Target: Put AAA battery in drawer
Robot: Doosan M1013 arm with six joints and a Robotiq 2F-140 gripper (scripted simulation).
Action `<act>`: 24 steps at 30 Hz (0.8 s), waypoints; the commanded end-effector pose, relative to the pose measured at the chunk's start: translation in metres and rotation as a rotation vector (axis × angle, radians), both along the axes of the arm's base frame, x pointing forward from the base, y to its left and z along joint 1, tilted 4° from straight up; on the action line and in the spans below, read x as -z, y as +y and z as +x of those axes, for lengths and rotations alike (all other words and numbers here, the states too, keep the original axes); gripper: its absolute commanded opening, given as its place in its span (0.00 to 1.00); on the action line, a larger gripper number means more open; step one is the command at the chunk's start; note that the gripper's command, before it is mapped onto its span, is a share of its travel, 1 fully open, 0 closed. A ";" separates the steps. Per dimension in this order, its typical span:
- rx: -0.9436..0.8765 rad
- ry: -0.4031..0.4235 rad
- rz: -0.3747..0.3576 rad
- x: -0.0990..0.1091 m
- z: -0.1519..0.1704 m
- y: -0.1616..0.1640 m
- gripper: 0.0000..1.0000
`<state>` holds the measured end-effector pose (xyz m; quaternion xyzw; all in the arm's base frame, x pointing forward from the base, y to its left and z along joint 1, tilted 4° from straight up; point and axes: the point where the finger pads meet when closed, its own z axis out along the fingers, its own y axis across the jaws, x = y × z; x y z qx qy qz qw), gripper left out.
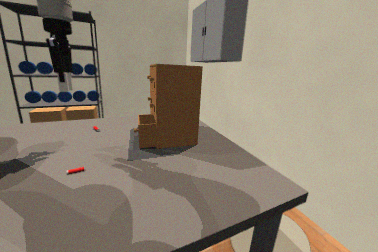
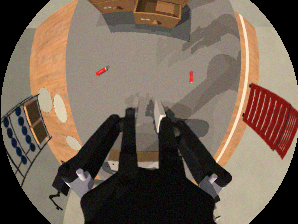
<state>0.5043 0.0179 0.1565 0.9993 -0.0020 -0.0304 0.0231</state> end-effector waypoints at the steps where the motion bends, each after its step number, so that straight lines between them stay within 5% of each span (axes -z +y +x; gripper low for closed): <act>1: 0.002 0.002 -0.001 -0.002 0.002 0.001 0.20; 15: 0.050 0.000 -0.004 0.000 0.003 -0.002 0.20; 24: 0.449 -0.019 -0.029 0.020 0.015 -0.025 0.20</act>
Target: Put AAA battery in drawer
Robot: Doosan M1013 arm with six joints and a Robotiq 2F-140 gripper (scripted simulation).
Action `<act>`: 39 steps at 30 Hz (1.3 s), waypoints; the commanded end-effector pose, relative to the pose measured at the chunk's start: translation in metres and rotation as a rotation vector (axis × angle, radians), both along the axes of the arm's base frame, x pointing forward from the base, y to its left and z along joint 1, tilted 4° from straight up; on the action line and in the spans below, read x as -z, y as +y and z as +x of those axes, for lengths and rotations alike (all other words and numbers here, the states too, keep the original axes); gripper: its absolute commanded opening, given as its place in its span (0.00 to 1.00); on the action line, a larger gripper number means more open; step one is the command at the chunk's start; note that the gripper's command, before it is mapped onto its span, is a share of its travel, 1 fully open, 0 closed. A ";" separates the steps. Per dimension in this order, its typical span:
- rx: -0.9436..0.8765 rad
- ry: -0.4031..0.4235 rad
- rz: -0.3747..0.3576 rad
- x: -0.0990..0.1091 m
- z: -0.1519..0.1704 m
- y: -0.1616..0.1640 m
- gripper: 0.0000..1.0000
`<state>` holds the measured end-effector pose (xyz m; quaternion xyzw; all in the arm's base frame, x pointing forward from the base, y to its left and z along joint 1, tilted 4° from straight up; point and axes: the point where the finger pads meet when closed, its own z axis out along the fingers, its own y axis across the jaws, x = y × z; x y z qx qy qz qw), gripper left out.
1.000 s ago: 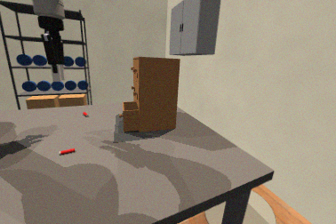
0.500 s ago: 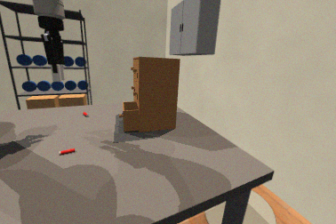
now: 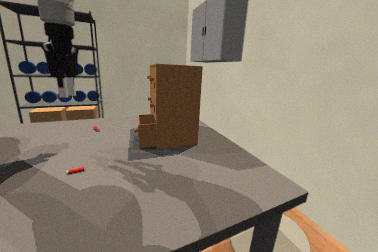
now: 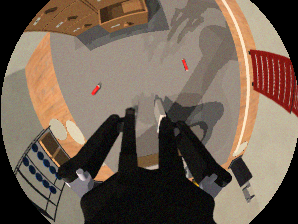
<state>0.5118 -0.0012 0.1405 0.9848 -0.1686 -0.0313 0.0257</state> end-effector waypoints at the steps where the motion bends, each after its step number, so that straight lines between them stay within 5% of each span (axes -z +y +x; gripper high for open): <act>1: 0.114 -0.013 -0.015 0.004 0.007 -0.006 0.20; 21: 1.591 -0.062 -0.088 0.102 0.038 -0.123 0.20; 29: 2.016 -0.032 0.005 0.130 0.038 -0.156 0.20; 39: 2.335 -0.036 0.095 0.136 0.038 -0.163 0.20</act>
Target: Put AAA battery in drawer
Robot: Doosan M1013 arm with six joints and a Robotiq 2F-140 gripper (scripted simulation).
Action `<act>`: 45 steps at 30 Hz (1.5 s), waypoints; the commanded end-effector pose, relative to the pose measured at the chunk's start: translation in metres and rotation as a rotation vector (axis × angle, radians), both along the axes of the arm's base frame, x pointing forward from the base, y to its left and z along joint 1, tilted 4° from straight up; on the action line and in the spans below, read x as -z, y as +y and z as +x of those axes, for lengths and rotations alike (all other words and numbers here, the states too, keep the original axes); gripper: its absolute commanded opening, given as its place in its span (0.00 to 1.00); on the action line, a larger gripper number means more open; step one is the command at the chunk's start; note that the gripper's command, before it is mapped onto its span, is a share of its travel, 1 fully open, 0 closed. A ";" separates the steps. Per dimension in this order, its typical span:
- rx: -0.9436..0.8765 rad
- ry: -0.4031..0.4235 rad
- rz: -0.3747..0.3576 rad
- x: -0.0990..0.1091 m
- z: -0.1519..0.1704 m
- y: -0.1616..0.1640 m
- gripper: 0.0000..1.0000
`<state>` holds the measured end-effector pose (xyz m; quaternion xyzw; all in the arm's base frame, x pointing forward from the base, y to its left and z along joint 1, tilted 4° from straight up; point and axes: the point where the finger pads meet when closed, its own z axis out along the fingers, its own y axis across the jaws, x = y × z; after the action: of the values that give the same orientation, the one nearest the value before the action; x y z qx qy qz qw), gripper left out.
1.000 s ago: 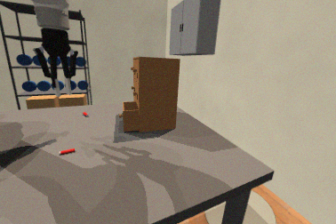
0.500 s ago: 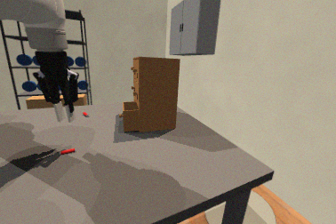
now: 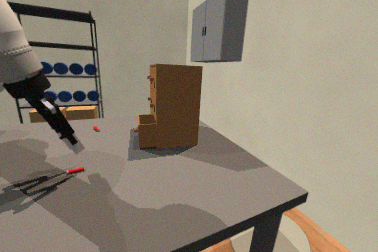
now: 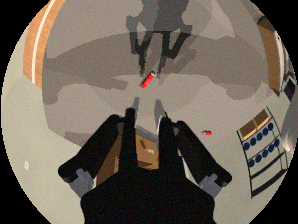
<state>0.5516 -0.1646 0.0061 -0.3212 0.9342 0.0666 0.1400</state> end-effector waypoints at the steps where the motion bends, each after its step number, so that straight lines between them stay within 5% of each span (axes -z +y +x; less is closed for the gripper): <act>1: 0.213 0.148 -0.103 0.001 -0.002 0.000 0.15; 30: 0.379 0.117 -0.118 0.006 -0.002 0.000 0.15; 45: 0.400 0.139 -0.136 0.041 -0.004 -0.001 0.15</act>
<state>0.5504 -0.1676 -0.0262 -0.1727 0.9660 0.0173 0.1919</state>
